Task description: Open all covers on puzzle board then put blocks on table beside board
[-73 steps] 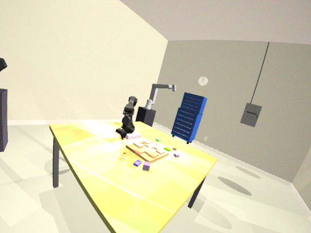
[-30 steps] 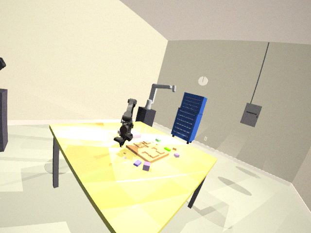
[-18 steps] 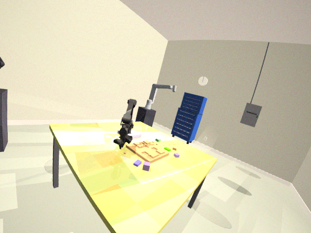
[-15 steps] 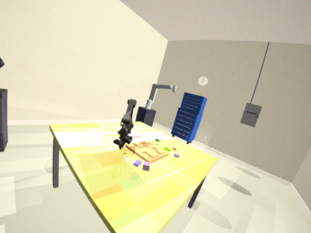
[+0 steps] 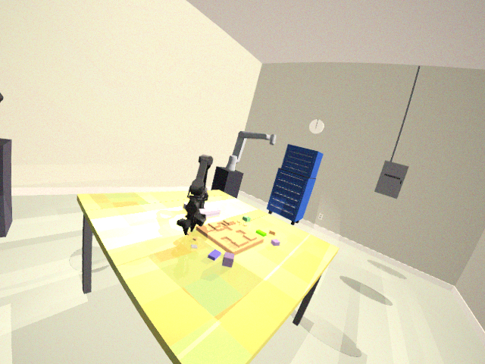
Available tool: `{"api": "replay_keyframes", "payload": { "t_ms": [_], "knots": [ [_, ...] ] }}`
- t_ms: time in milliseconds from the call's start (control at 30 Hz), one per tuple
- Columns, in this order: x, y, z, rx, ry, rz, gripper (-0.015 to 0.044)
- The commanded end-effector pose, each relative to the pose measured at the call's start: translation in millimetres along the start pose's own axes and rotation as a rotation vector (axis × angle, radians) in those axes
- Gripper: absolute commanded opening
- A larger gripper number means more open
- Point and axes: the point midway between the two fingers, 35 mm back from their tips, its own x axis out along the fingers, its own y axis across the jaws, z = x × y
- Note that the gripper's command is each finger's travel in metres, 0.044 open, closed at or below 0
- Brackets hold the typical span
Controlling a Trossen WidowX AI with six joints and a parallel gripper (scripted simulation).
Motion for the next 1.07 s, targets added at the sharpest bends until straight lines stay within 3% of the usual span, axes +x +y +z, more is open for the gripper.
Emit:
{"api": "replay_keyframes", "payload": {
  "t_ms": [0,100,1033],
  "knots": [
    [-1,0,0,0.0,0.0,0.0,0.0369],
    [-3,0,0,0.0,0.0,-0.001,0.044],
    [-79,1,4,-0.014,0.001,-0.014,0.044]
  ]
}}
